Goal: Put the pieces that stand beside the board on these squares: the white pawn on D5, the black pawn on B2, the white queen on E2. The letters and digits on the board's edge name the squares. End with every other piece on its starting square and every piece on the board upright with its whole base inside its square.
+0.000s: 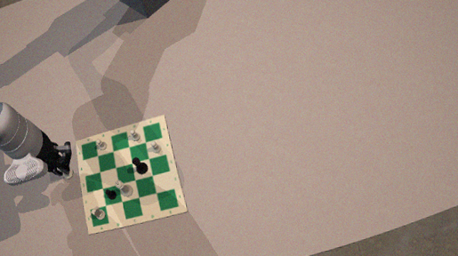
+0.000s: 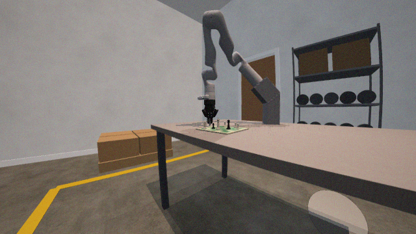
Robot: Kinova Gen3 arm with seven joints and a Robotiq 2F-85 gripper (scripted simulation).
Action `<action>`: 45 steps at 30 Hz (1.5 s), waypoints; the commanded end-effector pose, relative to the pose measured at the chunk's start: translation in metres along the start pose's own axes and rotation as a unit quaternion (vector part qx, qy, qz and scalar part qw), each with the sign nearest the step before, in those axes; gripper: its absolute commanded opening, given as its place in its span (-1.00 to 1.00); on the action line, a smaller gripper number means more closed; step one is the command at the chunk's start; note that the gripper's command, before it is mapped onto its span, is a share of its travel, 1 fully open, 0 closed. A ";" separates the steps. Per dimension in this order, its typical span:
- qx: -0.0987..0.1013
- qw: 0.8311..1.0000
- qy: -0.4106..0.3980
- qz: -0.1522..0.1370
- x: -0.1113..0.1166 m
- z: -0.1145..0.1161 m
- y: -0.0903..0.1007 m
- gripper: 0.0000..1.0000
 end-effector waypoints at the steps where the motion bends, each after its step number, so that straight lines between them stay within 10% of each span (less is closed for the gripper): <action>1: 0.000 1.000 0.000 0.000 0.000 0.000 0.000 -1.00; 26: 0.000 1.000 0.000 0.000 0.000 0.000 0.007 -1.00; 45: 0.000 1.000 0.000 0.000 0.000 0.000 0.099 -1.00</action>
Point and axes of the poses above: the point where the finger pads meet when closed, its own y axis back along the fingers, its own z axis across the jaws, x = y × z, the point moved 6 cm from there along y, back along the fingers, and after that the axes turned 10 degrees about y, right-handed, at the moved point
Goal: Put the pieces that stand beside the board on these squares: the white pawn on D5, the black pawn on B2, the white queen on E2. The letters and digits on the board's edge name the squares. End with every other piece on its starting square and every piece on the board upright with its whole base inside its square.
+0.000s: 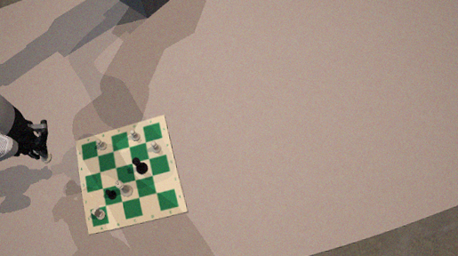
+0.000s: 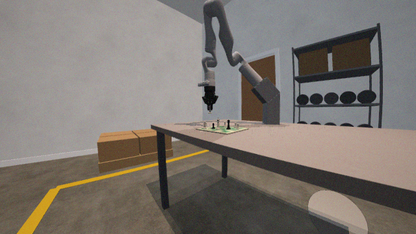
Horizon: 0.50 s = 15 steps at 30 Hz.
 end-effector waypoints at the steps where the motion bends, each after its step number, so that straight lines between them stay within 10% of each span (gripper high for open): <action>1: 0.005 1.000 -0.001 0.011 0.008 -0.003 0.010 -1.00; 15: 0.005 1.000 0.004 0.010 0.009 -0.005 0.009 -1.00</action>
Point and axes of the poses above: the point where the finger pads meet when closed, its own y axis back along the fingers, its own z axis across the jaws, x = y × z, the point moved 6 cm from there along y, back along the fingers, and after that the axes turned 10 degrees about y, right-handed, at the moved point
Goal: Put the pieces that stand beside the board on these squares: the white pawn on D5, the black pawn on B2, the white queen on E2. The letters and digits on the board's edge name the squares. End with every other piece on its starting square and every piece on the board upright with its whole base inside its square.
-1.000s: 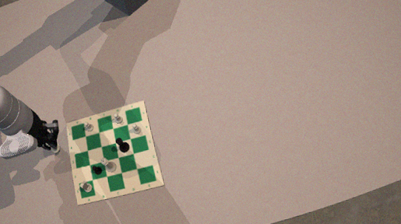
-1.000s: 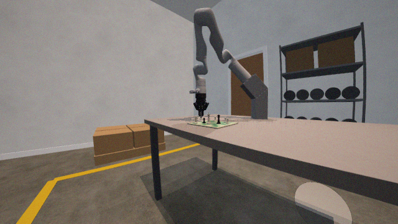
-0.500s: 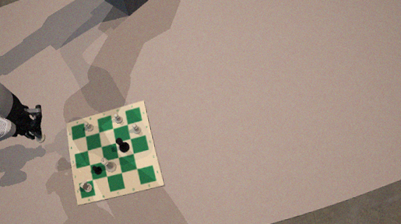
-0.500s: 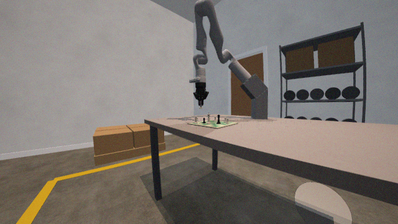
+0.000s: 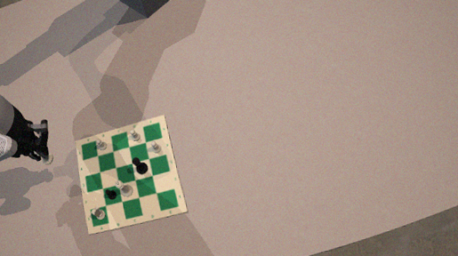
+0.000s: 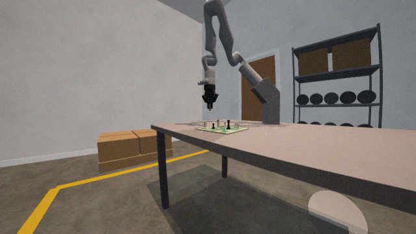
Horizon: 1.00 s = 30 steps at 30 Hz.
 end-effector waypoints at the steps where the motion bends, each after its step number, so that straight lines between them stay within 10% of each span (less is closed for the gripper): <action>1: 0.001 1.000 0.005 0.000 0.002 -0.002 0.000 -1.00; 30: 0.000 0.935 0.356 0.001 0.119 -0.189 0.007 -1.00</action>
Point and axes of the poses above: the point where the finger pads meet when closed, its own y axis back along the fingers, its own z axis across the jaws, x = y × z, the point moved 6 cm from there along y, back along the fingers, and after that the axes turned 10 degrees about y, right-handed, at the moved point
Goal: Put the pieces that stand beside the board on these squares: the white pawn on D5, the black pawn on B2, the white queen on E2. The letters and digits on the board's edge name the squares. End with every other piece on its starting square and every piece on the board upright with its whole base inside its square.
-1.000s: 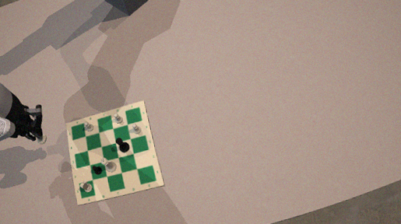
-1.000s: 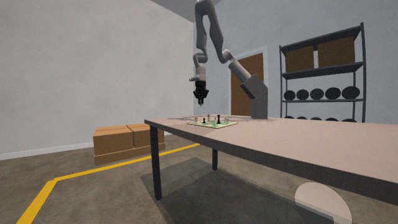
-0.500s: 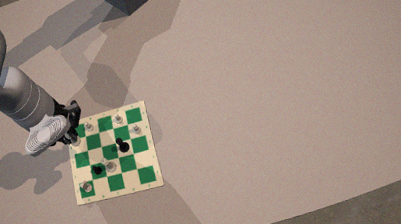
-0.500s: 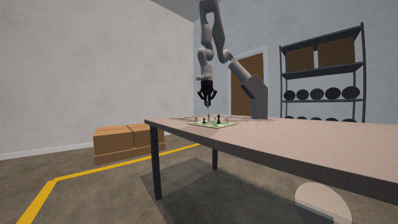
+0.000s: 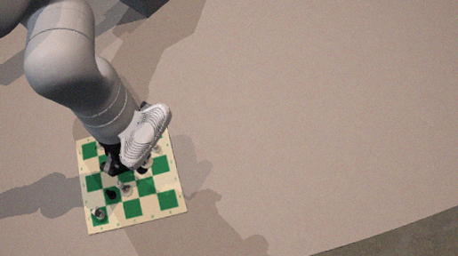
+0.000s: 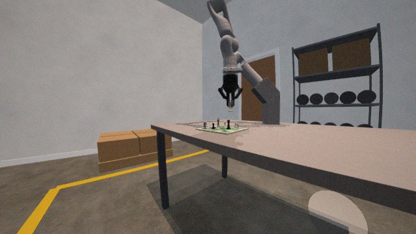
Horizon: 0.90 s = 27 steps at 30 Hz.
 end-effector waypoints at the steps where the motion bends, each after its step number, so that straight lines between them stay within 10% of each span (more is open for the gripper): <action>1: 0.000 1.000 -0.002 0.003 0.009 0.006 0.002 -1.00; 27: 0.000 1.000 -0.001 0.003 0.011 0.006 -0.011 -1.00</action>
Point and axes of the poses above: the point where the finger pads meet when closed, its own y axis back along the fingers, its own z axis across the jaws, x = y × z, the point moved 6 cm from there along y, back along the fingers, and after that the axes turned 10 degrees about y, right-handed, at the moved point
